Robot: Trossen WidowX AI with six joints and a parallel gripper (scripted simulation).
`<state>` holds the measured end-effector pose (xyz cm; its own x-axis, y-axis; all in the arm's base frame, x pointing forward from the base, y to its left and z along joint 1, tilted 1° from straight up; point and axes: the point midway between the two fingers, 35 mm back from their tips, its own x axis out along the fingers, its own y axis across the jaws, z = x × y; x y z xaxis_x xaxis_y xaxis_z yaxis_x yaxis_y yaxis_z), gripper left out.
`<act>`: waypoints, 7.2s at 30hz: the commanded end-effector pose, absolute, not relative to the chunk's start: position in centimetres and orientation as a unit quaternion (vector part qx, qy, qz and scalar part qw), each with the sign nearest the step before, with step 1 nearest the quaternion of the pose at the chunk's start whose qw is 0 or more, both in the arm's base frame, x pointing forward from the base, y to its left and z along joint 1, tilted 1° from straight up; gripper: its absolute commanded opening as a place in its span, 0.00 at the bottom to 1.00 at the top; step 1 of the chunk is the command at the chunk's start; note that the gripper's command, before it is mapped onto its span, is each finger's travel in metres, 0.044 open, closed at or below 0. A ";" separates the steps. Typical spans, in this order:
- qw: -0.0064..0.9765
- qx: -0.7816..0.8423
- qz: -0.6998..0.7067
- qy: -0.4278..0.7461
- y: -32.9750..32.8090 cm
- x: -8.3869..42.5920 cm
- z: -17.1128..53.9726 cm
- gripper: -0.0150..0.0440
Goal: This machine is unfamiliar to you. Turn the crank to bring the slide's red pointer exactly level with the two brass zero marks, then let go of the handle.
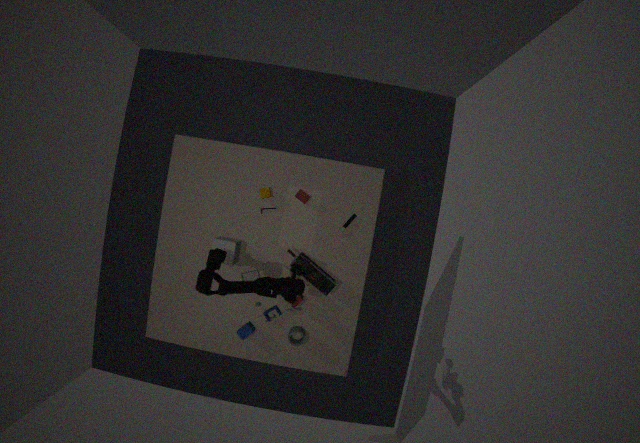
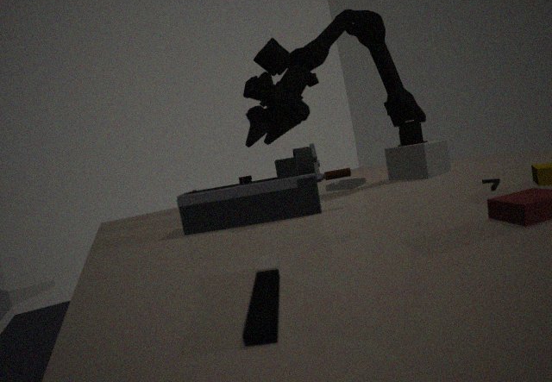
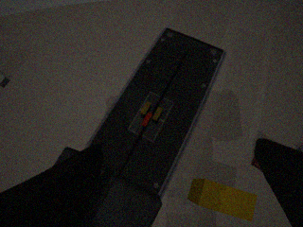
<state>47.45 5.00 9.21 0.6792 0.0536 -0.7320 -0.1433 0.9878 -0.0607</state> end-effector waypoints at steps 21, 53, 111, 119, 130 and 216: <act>0.911 -0.032 0.022 0.410 7.0 46.0 13.7 1.00; 0.912 0.080 -0.155 0.372 15.6 37.1 10.7 1.00; 0.911 0.080 -0.155 0.373 15.6 36.9 -2.1 0.82; 0.911 0.080 -0.155 0.373 15.6 36.9 -2.1 0.47; 0.911 0.080 -0.155 0.373 15.6 36.9 -2.1 0.25; 0.911 0.081 -0.155 0.373 16.7 37.3 -1.0 0.25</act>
<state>37.06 16.06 -1.64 0.6590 -0.2352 -0.7144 0.3490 0.9370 0.0135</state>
